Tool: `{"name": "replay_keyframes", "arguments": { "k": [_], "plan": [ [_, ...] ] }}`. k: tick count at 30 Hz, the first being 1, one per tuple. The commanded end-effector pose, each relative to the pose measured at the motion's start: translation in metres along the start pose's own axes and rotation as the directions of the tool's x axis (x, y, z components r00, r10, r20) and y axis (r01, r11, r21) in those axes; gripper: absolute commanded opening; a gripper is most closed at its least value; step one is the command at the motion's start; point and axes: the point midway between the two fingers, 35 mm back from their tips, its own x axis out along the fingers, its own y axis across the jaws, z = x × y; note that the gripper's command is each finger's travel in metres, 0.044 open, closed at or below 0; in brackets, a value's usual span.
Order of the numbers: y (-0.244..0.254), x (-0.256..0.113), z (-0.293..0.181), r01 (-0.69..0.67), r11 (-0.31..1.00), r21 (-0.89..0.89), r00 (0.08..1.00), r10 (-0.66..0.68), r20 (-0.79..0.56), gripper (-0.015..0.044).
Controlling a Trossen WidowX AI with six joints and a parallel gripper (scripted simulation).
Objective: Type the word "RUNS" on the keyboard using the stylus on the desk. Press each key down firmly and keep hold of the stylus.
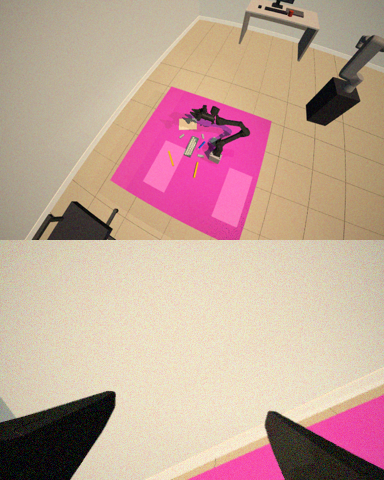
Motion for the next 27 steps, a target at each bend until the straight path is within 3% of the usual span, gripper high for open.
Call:
{"name": "replay_keyframes", "arguments": {
  "k": [1,8,12,17,22,27],
  "plan": [
    [0.000,0.001,-0.002,0.002,1.000,0.003,1.000,-0.002,-0.010,0.0414],
    [-0.002,0.041,-0.101,0.119,0.991,0.055,0.913,-0.088,-0.398,0.0230],
    [-0.001,0.048,-0.170,0.203,0.979,0.018,0.773,-0.150,-0.616,0.0125],
    [-0.002,0.037,-0.250,0.282,0.953,-0.107,0.534,-0.249,-0.808,0.0000],
    [-0.008,0.009,-0.314,0.299,0.907,-0.298,0.264,-0.378,-0.887,0.0000],
    [-0.017,-0.028,-0.364,0.230,0.831,-0.507,0.011,-0.523,-0.852,0.0000]
  ]
}}
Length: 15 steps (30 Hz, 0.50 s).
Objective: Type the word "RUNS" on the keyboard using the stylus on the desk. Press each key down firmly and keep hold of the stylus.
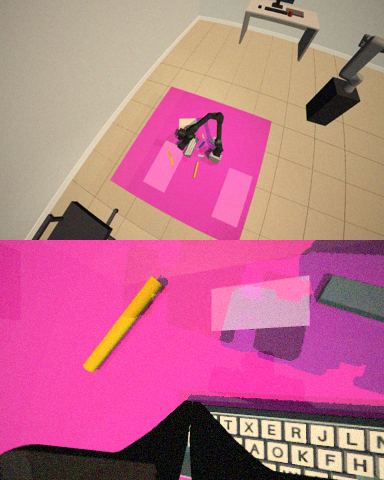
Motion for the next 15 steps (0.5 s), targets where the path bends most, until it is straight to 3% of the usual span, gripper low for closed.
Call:
{"name": "replay_keyframes", "arguments": {
  "k": [1,5,15],
  "plan": [
    [-0.003,0.031,-0.037,0.171,0.980,-0.101,0.971,-0.185,-0.149,0.0000],
    [-0.009,0.050,-0.065,0.293,0.932,-0.214,0.913,-0.339,-0.226,0.0000],
    [-0.009,0.051,-0.067,0.299,0.929,-0.220,0.910,-0.347,-0.229,0.0000]
  ]
}}
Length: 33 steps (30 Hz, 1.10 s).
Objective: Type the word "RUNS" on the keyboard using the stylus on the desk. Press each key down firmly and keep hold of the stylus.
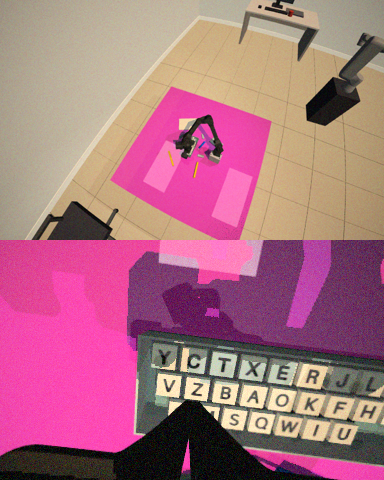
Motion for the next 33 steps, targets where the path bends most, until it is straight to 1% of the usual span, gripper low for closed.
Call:
{"name": "replay_keyframes", "arguments": {
  "k": [1,3,6,8,25,27,30,33],
  "plan": [
    [0.000,0.001,0.001,0.009,1.000,0.000,1.000,-0.009,-0.002,0.0000],
    [-0.009,0.000,0.002,0.008,1.000,-0.001,1.000,-0.008,-0.002,0.0000],
    [-0.050,0.000,0.003,0.009,1.000,-0.001,1.000,-0.009,-0.002,0.0000],
    [-0.069,0.000,0.001,0.013,1.000,-0.001,1.000,-0.013,-0.003,0.0000],
    [-0.073,0.000,0.001,0.013,1.000,-0.001,1.000,-0.013,-0.003,0.0000],
    [-0.091,0.000,0.003,0.011,1.000,-0.001,1.000,-0.011,-0.003,0.0000],
    [-0.133,0.000,0.002,0.015,1.000,-0.001,1.000,-0.015,-0.003,0.0000],
    [-0.142,-0.001,0.001,0.017,1.000,-0.001,1.000,-0.017,-0.004,0.0000]
  ]
}}
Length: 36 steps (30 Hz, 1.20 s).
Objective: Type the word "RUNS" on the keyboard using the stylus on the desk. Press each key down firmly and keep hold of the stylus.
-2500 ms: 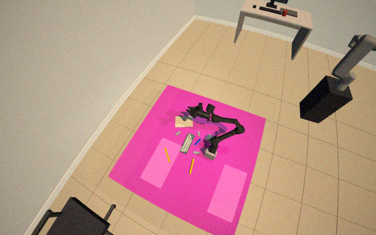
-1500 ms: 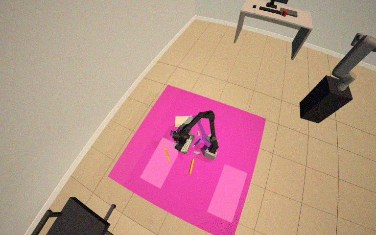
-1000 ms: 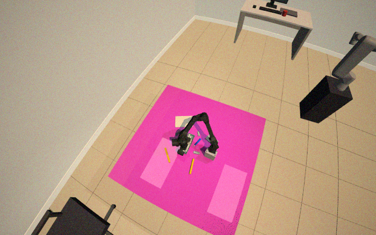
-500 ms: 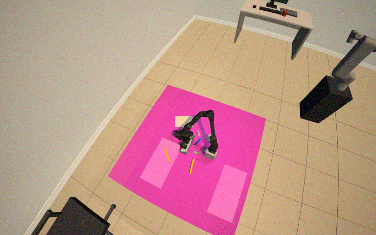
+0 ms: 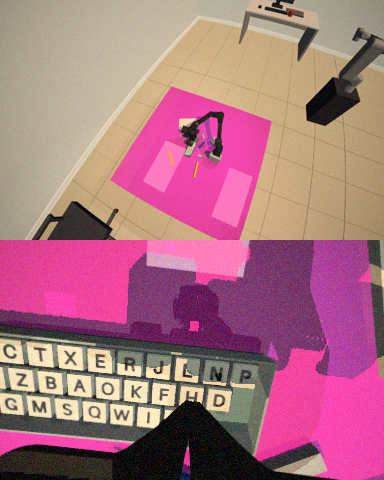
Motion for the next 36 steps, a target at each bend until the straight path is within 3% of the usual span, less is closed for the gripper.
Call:
{"name": "replay_keyframes", "arguments": {
  "k": [1,31,36],
  "plan": [
    [-0.014,0.002,-0.006,0.005,1.000,-0.018,1.000,-0.006,-0.011,0.0000],
    [0.017,0.002,-0.040,0.002,1.000,-0.022,1.000,-0.003,-0.014,0.0000],
    [0.071,0.001,-0.039,-0.009,0.999,-0.034,1.000,0.009,-0.020,0.0000]
  ]
}}
